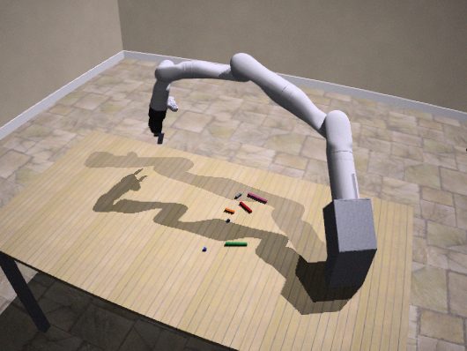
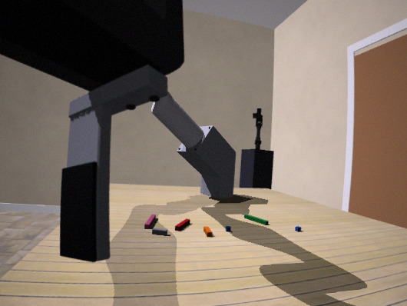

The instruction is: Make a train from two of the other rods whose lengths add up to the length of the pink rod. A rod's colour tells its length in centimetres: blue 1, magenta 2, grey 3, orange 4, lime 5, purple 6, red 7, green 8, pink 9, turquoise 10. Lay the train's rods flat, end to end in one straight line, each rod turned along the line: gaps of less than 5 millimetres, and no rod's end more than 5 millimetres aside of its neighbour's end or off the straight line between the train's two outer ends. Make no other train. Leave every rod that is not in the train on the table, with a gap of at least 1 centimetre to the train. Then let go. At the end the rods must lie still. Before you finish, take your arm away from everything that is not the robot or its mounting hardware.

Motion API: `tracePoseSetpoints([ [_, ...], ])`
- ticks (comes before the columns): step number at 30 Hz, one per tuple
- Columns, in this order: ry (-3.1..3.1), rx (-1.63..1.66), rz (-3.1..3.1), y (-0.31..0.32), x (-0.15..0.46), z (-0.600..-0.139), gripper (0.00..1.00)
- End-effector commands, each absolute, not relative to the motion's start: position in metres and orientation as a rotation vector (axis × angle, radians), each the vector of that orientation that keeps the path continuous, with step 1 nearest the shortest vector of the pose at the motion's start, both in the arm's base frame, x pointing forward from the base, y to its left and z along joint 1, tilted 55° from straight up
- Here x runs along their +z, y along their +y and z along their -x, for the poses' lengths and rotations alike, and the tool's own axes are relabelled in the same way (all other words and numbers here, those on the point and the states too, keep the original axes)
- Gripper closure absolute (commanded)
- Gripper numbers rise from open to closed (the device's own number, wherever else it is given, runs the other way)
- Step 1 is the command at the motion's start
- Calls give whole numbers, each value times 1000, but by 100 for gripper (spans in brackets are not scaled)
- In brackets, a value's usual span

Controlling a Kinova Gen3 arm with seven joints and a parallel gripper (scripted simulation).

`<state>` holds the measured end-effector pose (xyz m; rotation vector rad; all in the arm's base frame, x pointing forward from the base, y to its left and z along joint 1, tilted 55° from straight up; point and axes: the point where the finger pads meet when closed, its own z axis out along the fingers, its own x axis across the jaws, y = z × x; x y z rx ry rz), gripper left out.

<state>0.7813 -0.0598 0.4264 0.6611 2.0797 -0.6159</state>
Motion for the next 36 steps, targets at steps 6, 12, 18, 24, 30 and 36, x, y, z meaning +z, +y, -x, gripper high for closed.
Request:
tracePoseSetpoints([
  [6, 2088, -623, -647, -58, 425, -780, 0],
  [12, 2130, -668, -586, -58, 415, -775, 0],
  [18, 2182, -725, -505, -57, 402, -767, 0],
  [24, 2292, -849, -302, -55, 374, -748, 0],
  [30, 2417, -1007, 15, -51, 336, -718, 0],
  [36, 2488, -1119, 295, -48, 308, -691, 0],
])
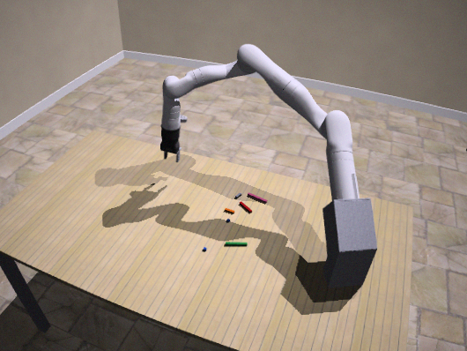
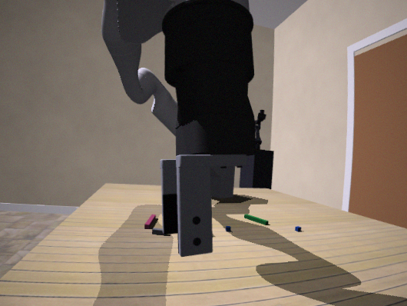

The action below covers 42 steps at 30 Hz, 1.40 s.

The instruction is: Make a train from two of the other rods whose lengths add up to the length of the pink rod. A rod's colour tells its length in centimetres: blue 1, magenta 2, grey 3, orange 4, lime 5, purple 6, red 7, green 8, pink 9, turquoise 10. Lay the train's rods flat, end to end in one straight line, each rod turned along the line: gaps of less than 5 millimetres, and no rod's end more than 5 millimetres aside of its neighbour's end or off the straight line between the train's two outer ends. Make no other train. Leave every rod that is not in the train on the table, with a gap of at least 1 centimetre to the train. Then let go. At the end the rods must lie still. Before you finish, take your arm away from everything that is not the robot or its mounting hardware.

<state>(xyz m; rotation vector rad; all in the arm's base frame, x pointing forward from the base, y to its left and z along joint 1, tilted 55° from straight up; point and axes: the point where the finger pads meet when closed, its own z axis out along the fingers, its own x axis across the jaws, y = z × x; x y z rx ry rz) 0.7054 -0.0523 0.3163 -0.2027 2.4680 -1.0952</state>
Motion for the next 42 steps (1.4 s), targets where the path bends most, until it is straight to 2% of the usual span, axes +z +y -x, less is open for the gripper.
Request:
tracePoseSetpoints([
  [1, 2502, -1147, 374, -47, 300, -683, 0],
  [12, 2477, -1395, 1395, -43, 226, -581, 0],
  [15, 2455, -1409, 1496, -44, 220, -570, 0],
  [29, 1865, -1454, 2706, -67, 168, -434, 0],
  [31, 1865, -1454, 2706, -67, 168, -434, 0],
  [42, 1428, -1387, 3166, -90, 158, -374, 0],
])
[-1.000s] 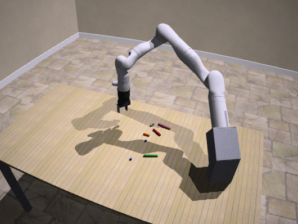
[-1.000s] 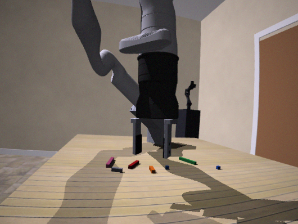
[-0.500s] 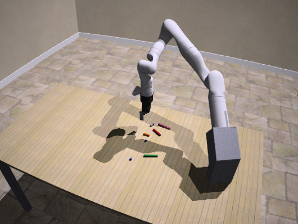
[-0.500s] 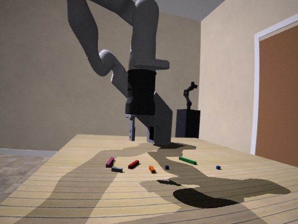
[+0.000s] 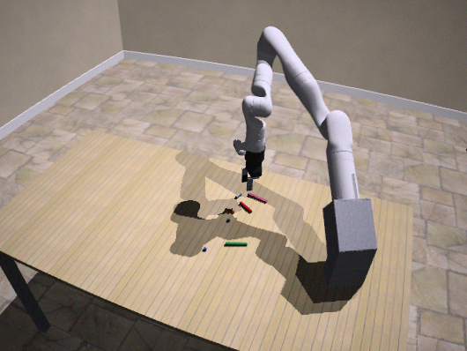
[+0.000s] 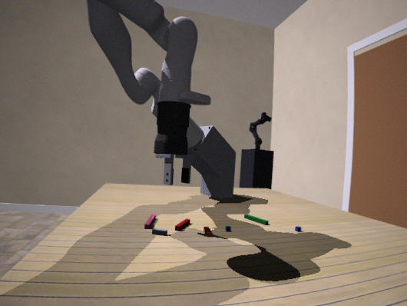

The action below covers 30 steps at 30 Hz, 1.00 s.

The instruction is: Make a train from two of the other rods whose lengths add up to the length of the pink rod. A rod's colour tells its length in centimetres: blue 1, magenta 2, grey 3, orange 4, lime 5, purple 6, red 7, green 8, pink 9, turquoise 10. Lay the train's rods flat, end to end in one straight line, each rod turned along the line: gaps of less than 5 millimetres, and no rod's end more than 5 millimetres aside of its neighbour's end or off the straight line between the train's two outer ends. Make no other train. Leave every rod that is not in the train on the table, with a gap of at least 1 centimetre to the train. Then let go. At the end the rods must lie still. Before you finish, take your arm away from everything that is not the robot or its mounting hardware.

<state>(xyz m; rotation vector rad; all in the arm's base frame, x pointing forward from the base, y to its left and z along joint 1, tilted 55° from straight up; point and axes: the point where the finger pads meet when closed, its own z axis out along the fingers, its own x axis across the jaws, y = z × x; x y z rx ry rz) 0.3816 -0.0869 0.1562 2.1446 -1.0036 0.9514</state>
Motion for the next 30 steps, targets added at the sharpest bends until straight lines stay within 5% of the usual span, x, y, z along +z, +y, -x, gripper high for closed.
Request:
tracePoseSetpoints([
  [1, -951, 936, -2157, -91, 157, -371, 0],
  [30, -878, 909, -2172, -96, 156, -361, 0],
])
